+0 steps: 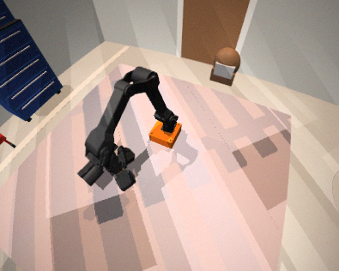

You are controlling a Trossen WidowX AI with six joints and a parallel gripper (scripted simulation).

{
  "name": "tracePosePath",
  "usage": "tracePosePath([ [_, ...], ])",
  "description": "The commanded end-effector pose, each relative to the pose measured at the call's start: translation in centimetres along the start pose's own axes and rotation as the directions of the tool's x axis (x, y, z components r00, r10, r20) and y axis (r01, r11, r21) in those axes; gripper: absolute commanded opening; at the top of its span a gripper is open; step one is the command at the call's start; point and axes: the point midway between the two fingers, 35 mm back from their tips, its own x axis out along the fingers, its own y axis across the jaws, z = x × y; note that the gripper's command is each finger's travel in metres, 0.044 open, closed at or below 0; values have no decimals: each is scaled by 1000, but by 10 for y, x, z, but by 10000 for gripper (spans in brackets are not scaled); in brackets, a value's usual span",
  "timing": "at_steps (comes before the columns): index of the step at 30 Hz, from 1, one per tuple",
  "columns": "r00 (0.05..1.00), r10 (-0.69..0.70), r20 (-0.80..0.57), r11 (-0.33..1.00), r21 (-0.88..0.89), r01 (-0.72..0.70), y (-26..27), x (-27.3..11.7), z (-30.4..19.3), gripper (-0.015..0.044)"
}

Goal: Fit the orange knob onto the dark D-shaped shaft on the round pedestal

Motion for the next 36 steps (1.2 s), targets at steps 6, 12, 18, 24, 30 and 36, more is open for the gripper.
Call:
tracePosePath([
  [6,1000,1,-8,1000,-10,-1,-1,2,-3,0],
  [12,1000,1,-8,1000,-10,-1,0,2,-3,0],
  [18,1000,1,-8,1000,-10,-1,0,3,-1,0],
  [24,1000,1,-8,1000,-10,-1,0,-1,1,0],
  [30,1000,1,-8,997,77,0,1,-3,3,0],
  [36,1000,1,-8,903,429,2,1,-2,2,0],
])
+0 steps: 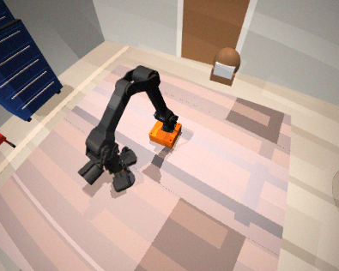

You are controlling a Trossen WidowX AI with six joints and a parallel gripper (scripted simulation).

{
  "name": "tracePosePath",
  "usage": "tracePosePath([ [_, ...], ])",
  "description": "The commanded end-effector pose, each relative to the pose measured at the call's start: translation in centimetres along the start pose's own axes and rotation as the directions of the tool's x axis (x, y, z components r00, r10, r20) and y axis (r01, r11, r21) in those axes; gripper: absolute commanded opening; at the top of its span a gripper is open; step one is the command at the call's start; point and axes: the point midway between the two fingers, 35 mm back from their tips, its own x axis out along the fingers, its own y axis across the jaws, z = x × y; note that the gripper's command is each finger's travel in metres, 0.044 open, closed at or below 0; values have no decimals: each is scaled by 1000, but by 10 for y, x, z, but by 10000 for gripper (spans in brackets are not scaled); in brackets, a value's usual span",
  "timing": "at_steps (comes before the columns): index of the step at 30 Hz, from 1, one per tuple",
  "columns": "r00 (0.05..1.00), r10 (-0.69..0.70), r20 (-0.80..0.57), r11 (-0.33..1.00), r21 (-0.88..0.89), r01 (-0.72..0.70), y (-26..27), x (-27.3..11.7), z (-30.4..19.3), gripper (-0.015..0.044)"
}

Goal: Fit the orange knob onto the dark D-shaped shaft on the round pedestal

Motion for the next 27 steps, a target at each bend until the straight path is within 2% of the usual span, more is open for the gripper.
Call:
tracePosePath([
  [1,1000,3,-2,965,262,-2,1,0,0,0],
  [7,1000,3,-3,775,632,-1,1,3,-2,0],
  [15,1000,3,-3,322,947,2,1,4,-3,0],
  [21,1000,3,-3,-90,996,3,1,2,-4,0],
  [27,1000,3,-3,-470,883,4,1,0,-3,0],
])
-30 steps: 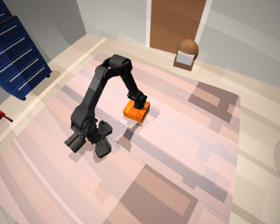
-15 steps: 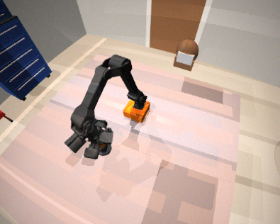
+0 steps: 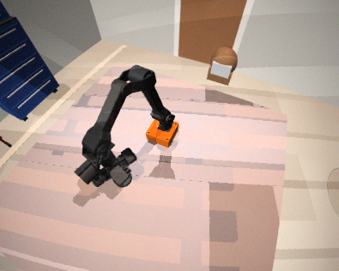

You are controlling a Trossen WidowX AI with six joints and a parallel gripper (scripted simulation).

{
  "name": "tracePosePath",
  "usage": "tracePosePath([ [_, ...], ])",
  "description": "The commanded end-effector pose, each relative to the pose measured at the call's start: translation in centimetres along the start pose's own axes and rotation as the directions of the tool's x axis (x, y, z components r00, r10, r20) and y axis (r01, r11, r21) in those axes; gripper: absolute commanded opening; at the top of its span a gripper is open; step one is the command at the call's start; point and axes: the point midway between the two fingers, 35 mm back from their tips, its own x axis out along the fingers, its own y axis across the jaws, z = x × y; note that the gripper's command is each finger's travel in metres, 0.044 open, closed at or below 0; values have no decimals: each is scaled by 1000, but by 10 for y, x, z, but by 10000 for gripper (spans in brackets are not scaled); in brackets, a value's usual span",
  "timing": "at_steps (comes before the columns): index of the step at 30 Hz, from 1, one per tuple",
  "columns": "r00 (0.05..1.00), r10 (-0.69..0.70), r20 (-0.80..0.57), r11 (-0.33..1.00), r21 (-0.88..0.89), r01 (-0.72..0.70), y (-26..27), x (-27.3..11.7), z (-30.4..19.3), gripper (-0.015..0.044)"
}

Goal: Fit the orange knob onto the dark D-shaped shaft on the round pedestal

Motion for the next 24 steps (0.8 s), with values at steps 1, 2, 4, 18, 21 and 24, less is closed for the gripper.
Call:
tracePosePath([
  [1,1000,-8,-2,719,695,7,-2,-4,0,0],
  [2,1000,-8,-2,674,738,6,-2,-4,0,0],
  [4,1000,-8,-2,573,819,6,-1,-4,0,0],
  [18,1000,-7,-2,247,969,3,3,-5,1,0],
  [21,1000,-7,-2,247,969,3,3,-4,1,0],
  [24,1000,-7,-2,247,969,3,3,-4,1,0],
])
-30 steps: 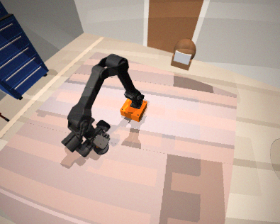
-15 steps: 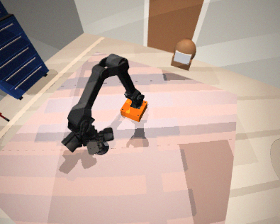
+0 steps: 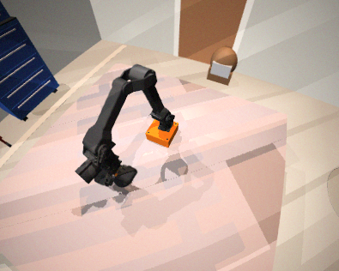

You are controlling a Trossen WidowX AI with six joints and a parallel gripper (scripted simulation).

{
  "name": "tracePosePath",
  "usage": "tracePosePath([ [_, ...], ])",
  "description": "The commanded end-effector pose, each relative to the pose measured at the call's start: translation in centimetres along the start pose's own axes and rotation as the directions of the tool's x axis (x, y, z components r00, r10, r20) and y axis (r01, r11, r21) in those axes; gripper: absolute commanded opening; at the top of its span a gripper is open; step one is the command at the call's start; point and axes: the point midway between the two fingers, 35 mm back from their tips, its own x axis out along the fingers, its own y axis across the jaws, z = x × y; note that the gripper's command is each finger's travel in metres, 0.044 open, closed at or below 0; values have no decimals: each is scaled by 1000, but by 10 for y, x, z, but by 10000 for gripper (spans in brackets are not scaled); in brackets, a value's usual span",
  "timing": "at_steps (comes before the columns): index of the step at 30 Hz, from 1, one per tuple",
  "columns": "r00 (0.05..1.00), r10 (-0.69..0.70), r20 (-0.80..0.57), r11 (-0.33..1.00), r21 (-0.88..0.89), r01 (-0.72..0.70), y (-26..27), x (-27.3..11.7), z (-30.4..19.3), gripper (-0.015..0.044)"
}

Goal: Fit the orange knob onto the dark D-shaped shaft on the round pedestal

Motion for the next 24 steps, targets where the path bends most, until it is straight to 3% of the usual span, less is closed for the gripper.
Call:
tracePosePath([
  [1,1000,-4,3,991,134,4,0,0,0,0],
  [24,1000,-4,3,991,134,4,-2,3,3,0],
])
